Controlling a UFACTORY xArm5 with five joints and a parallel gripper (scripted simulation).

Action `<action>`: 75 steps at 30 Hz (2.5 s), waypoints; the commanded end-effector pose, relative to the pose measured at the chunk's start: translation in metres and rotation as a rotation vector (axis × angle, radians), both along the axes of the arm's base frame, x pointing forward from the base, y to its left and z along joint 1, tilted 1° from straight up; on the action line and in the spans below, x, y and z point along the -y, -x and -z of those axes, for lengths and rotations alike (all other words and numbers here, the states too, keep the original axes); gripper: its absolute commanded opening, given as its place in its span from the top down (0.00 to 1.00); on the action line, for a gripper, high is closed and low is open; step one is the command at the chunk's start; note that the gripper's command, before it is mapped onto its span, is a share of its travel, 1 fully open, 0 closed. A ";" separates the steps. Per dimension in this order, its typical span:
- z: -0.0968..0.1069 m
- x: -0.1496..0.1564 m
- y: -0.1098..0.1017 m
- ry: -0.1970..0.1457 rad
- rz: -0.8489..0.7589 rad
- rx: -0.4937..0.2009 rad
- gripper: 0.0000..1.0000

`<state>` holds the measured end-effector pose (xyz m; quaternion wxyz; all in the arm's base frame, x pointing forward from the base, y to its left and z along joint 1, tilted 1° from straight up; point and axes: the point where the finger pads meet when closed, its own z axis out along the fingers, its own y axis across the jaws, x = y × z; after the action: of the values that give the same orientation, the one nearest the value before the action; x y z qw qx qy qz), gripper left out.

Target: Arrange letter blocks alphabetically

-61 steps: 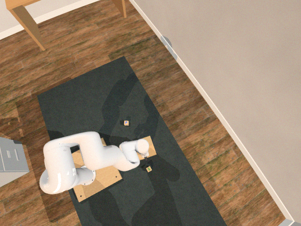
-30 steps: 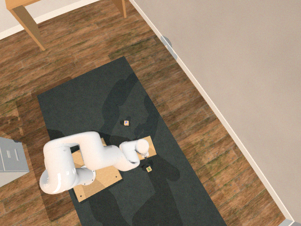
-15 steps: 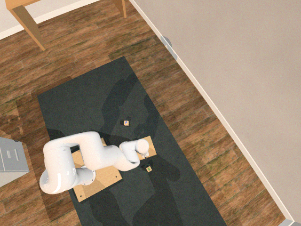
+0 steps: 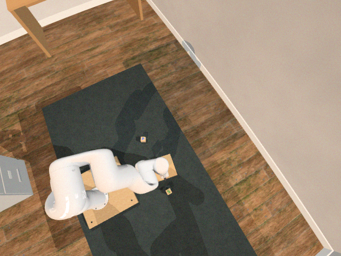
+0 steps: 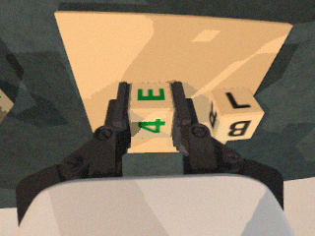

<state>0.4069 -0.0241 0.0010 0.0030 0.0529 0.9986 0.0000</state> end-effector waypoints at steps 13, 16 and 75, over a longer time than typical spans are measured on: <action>-0.001 0.000 -0.001 0.000 0.000 0.003 0.73; -0.001 0.000 -0.001 0.000 0.000 0.003 0.73; -0.098 0.114 -0.010 0.004 -0.137 0.005 0.73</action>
<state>0.4162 -0.1374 0.0979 0.0036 -0.0161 0.9999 -0.0013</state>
